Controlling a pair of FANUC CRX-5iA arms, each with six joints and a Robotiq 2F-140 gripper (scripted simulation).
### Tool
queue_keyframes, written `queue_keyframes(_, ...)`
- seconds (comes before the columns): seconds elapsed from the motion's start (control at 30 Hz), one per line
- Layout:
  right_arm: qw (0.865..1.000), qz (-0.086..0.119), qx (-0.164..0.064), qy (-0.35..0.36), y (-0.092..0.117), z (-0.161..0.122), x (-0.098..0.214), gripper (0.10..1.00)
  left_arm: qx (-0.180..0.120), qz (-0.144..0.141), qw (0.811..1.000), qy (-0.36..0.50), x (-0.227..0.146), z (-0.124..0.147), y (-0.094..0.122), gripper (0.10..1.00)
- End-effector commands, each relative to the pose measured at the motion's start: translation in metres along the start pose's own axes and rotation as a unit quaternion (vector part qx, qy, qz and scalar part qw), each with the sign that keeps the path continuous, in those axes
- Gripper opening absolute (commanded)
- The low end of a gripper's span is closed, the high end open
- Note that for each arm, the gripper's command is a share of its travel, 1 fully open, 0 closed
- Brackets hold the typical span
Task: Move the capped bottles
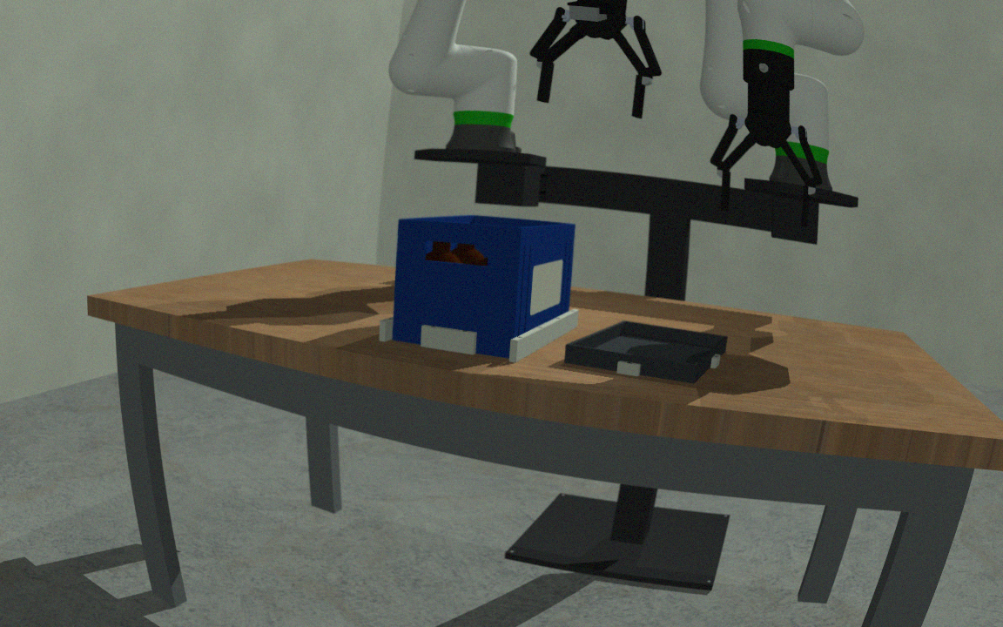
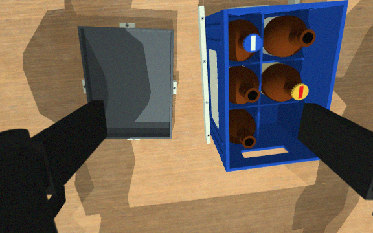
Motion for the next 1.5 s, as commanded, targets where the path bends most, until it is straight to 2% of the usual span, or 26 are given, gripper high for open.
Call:
queue_keyframes(0.0,1.0,-0.001,0.001,0.0,0.001,0.0,0.0,1.0,-0.003,-0.002,1.0,0.028,0.022,0.0,0.006,1.0)
queue_keyframes(0.23,1.0,-0.001,0.001,0.0,0.001,0.0,0.0,1.0,-0.009,-0.001,0.992,0.122,0.085,-0.012,0.019,1.0)
queue_keyframes(0.5,1.0,-0.001,0.001,0.0,0.001,0.0,0.0,1.0,-0.015,0.0,0.973,0.232,0.153,-0.043,0.034,1.0)
queue_keyframes(0.6,1.0,-0.001,0.001,0.0,0.001,0.0,0.0,1.0,-0.016,0.0,0.969,0.245,0.161,-0.047,0.036,1.0)
queue_keyframes(1.03,1.0,-0.001,0.001,0.0,0.001,0.0,0.0,1.0,-0.022,0.003,0.919,0.395,0.236,-0.117,0.054,1.0)
queue_keyframes(1.13,1.0,-0.001,0.001,0.0,0.001,0.0,0.0,1.0,-0.022,0.004,0.915,0.404,0.24,-0.122,0.055,1.0)
queue_keyframes(1.47,1.0,-0.001,0.001,0.0,0.001,0.0,0.0,1.0,-0.023,0.005,0.881,0.473,0.266,-0.164,0.063,1.0)
Point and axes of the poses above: on each arm, the point where the finger pads meet when closed, its own y axis back along the fingers, its own x axis across the jaws, z = x × y, the point moved 1 cm from there along y, back along the fingers, and after that the axes turned 1 degree about -y, right-handed, at the moved point
